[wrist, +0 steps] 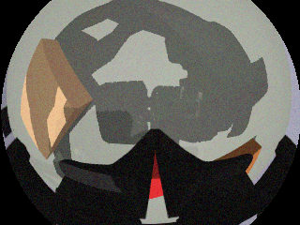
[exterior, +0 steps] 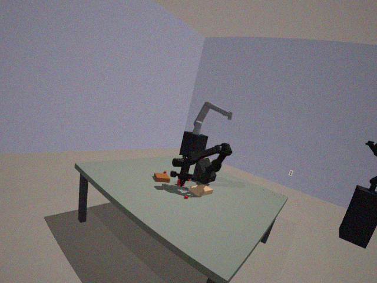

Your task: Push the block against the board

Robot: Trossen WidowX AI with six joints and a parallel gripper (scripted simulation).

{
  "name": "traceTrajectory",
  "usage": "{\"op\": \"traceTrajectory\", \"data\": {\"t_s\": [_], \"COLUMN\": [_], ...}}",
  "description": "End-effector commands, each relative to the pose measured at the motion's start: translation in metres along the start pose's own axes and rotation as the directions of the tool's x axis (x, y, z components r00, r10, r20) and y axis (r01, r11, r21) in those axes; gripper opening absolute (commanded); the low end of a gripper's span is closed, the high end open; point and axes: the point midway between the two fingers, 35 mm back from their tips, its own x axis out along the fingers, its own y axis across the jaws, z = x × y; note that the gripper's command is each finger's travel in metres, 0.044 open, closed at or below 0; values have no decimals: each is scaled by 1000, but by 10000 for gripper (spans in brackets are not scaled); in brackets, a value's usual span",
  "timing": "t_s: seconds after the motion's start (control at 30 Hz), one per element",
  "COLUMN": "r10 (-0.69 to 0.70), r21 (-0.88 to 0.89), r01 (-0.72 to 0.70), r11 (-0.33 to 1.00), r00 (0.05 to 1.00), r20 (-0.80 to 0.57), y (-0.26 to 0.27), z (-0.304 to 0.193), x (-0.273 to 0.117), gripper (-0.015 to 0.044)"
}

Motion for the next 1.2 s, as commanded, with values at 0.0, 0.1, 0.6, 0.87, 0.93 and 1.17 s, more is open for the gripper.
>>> {"op": "traceTrajectory", "data": {"t_s": [0.0, 0.1, 0.6, 0.87, 0.93, 1.17], "r10": [2, 1, -1, -1, -1, -1], "r21": [3, 4, 4, 5, 5, 5], "r01": [-2, -1, 1, 1, 1, 1], "r11": [1000, 1000, 1000, 1000, 1000, 1000], "r00": [1000, 1000, 1000, 1000, 1000, 1000], "r20": [4, 3, 1, 0, 0, -1], "y": [0, -1, -3, -3, -3, -3], "z": [-6, -11, -33, -44, -47, -58], "x": [1, 1, 0, 0, 0, 1], "gripper": [0, 0, 0, 0, 0, 0]}}
